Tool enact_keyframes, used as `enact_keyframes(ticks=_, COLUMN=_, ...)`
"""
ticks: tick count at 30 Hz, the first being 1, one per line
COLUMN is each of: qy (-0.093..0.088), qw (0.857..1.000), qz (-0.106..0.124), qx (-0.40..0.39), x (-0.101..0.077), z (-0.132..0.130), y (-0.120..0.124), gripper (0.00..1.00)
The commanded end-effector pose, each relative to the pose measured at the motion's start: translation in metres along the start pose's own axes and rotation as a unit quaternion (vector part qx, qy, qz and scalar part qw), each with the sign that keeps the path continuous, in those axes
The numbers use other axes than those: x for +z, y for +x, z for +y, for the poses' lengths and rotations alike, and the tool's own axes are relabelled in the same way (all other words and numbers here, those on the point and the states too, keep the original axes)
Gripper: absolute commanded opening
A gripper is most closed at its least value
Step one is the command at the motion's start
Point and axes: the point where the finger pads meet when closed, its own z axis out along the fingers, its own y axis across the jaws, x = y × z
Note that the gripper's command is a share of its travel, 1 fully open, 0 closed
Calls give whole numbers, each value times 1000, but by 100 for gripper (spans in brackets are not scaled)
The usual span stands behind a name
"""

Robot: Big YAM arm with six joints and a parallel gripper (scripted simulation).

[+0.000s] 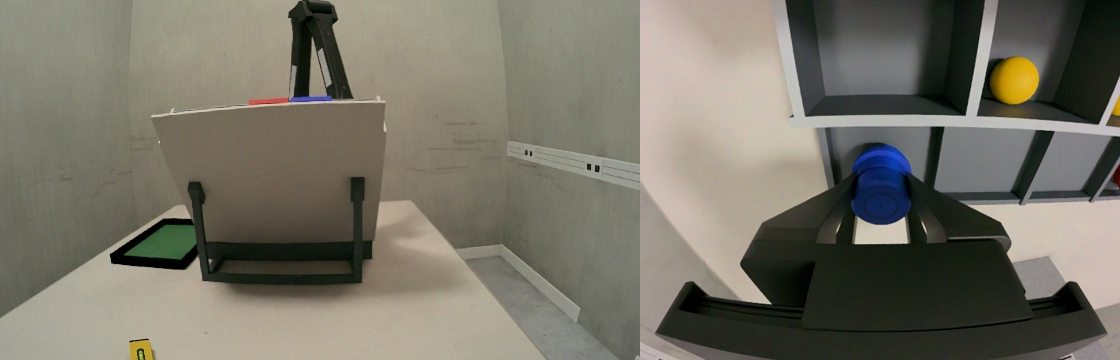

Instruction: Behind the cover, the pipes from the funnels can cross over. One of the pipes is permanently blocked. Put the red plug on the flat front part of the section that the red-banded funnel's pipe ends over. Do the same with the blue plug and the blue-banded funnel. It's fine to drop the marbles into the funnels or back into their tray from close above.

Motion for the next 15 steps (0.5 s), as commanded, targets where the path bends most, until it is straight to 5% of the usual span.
enact_keyframes(ticks=1, qy=1, qw=1000, qz=0, qx=0, x=6, z=-3, y=-1, gripper=0)
enact_keyframes(ticks=15, qy=-3, qw=1000, qz=-5, qx=0, x=8, z=-4, y=0, gripper=0)
